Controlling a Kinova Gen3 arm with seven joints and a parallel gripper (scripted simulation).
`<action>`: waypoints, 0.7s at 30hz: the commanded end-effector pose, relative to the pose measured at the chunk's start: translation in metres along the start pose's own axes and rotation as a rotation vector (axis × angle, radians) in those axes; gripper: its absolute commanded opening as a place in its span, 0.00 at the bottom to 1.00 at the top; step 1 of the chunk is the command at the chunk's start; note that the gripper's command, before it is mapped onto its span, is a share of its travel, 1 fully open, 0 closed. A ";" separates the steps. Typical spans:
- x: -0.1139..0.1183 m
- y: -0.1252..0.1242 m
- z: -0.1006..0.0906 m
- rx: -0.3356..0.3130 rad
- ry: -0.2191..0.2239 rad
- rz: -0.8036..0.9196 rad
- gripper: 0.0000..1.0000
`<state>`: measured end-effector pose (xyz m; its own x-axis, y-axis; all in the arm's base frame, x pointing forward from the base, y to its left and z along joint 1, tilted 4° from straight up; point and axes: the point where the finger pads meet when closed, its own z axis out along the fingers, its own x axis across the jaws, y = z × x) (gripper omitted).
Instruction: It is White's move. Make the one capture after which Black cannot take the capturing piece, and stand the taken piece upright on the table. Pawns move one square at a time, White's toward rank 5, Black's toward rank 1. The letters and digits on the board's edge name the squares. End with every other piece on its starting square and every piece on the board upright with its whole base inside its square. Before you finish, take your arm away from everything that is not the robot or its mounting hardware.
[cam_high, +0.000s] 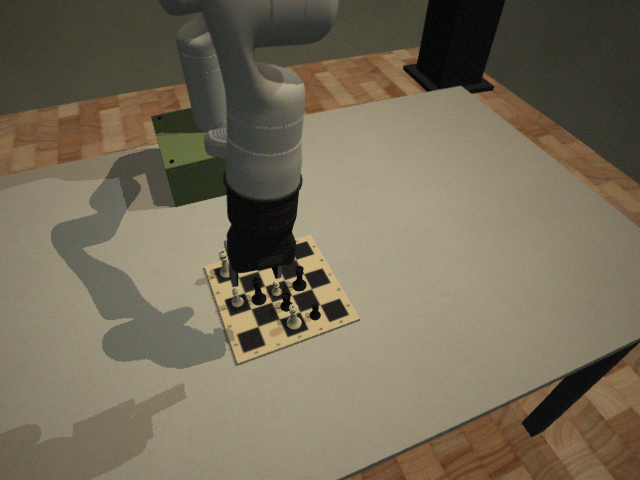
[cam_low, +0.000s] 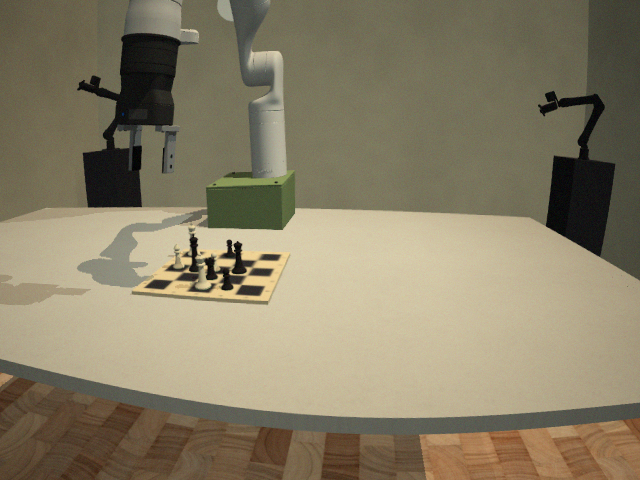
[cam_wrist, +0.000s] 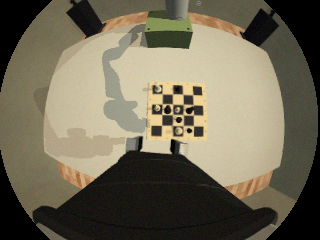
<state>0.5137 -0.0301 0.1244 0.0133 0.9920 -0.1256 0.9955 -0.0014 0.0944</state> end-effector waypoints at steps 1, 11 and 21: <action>0.004 -0.036 -0.042 0.023 0.059 0.012 1.00; 0.078 -0.087 -0.021 0.195 0.018 -0.351 1.00; 0.151 -0.099 0.036 0.291 -0.137 -0.782 1.00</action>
<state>0.4329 0.0905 0.0847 -0.6367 0.7487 -0.1846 0.7646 0.5818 -0.2774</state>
